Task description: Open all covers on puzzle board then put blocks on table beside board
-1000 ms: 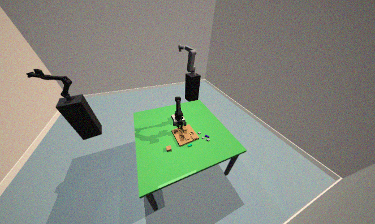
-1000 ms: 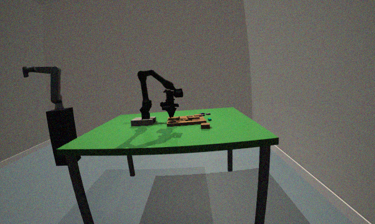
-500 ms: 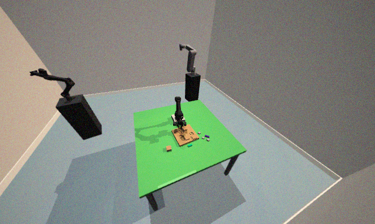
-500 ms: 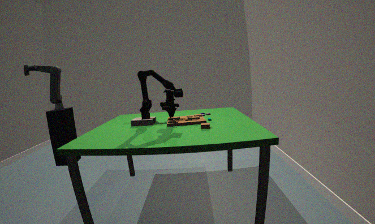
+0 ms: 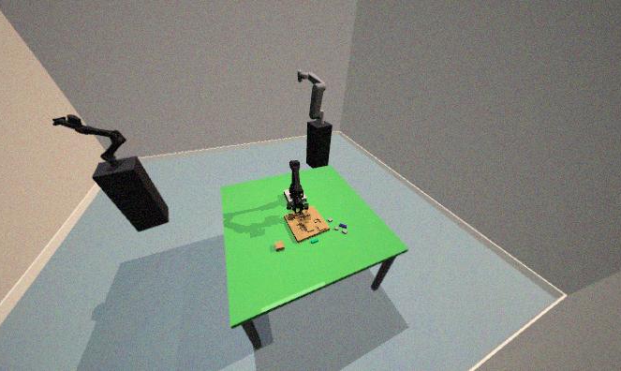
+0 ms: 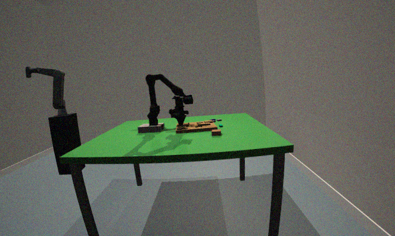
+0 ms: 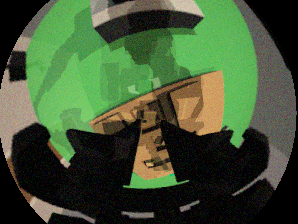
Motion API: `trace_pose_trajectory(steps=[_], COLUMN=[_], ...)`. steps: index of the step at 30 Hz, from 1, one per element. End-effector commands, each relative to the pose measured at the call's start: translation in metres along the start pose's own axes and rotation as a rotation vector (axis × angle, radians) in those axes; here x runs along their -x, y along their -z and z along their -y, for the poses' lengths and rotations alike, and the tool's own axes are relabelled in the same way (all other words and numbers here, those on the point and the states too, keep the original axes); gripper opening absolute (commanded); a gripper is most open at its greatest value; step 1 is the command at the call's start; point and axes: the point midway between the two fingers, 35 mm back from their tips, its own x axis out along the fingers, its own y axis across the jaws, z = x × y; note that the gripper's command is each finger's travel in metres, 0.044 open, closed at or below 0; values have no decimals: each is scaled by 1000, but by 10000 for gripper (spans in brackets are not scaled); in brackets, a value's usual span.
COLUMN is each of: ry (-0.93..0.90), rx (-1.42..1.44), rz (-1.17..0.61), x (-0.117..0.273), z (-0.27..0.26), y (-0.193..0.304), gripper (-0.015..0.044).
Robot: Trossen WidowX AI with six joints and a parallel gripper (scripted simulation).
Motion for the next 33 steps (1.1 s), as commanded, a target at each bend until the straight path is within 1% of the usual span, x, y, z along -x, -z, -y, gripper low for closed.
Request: trace_pose_trajectory(steps=[1, 30, 33], ry=[-1, -1, 0], rx=[-4, -4, 1], rz=[4, 4, 3], x=[-5, -21, -20], z=[0, -1, 0], y=[0, -1, -1], gripper=[144, 144, 124])
